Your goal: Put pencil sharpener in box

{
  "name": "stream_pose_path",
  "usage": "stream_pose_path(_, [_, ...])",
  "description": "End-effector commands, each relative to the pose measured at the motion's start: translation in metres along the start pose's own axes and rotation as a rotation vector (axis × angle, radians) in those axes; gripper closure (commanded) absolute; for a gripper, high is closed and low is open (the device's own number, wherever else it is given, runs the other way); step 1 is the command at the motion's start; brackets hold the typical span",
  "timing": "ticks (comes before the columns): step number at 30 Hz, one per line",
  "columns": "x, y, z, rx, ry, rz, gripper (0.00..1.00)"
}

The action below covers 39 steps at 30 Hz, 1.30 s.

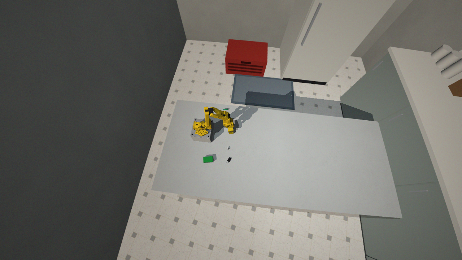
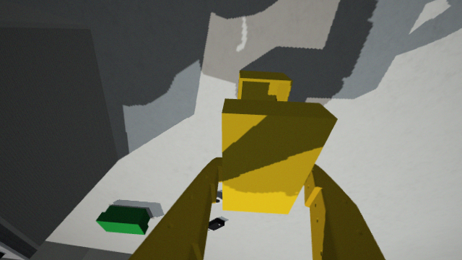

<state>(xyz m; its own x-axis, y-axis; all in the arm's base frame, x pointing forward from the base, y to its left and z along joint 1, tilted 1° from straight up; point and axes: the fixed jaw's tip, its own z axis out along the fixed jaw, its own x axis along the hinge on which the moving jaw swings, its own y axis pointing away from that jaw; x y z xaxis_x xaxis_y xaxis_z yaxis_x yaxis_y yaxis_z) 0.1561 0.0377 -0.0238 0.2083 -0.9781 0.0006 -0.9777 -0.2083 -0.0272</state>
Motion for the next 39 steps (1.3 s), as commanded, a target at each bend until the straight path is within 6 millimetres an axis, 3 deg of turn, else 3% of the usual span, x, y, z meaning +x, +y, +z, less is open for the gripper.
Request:
stream_pose_path(1, [-0.0017,0.0015,0.0012,-0.016,-0.001,0.0,0.78])
stream_pose_path(39, [-0.0034,-0.0018,0.0037,-0.016,-0.001,0.0,0.78])
